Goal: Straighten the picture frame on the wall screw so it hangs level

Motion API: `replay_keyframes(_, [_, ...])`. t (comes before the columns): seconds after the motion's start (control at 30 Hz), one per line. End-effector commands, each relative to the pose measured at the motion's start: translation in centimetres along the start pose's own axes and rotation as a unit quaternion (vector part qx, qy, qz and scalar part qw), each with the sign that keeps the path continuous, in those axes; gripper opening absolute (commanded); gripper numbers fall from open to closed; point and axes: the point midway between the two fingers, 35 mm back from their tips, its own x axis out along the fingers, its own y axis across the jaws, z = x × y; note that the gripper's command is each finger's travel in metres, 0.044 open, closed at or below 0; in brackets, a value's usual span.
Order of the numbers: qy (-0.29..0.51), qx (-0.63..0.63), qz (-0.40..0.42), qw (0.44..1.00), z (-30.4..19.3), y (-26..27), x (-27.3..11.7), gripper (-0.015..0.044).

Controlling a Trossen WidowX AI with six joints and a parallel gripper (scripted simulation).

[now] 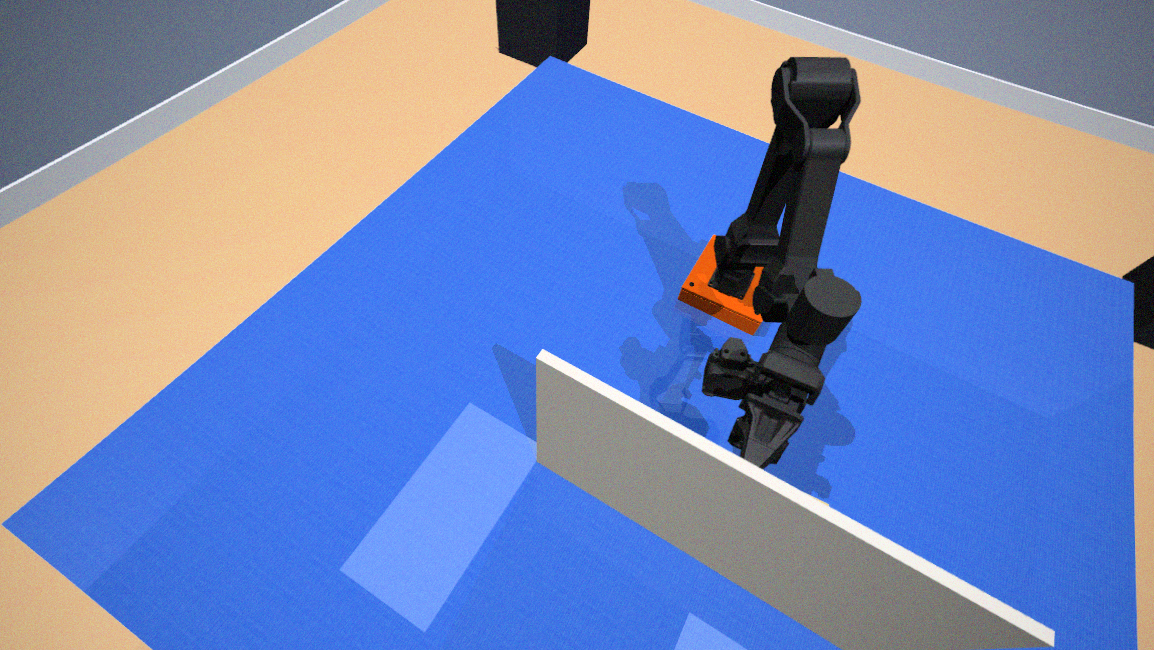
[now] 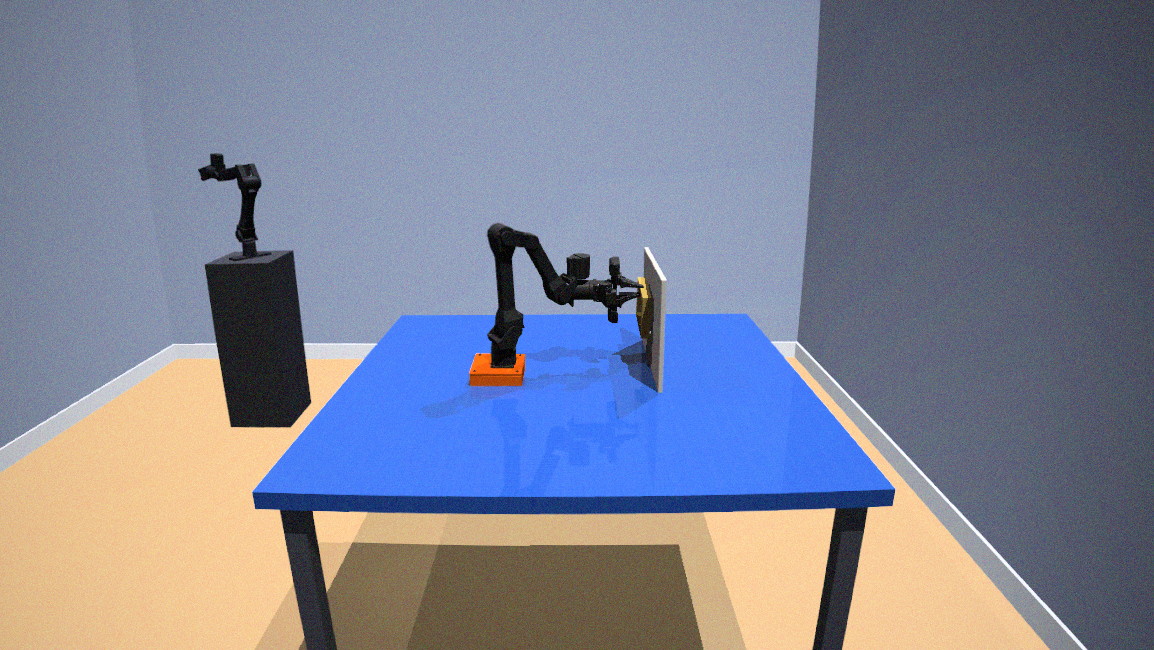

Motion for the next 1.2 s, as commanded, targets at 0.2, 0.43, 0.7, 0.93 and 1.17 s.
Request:
replay_keyframes(0.2, [-0.001, 0.004, 0.005, 1.0, -0.15, 0.39, 0.06, 0.0])
replay_keyframes(0.43, [-0.001, 0.004, 0.005, 1.0, -0.24, 0.36, 0.07, 0.0])
replay_keyframes(0.7, [-0.001, 0.005, 0.005, 1.0, -0.64, 0.39, 0.06, 0.0])
replay_keyframes(0.93, [-0.001, 0.005, 0.005, 1.0, -0.66, 0.35, 0.07, 0.0])
replay_keyframes(1.17, [-0.001, 0.005, 0.005, 1.0, -0.66, 0.16, 0.07, 0.0])
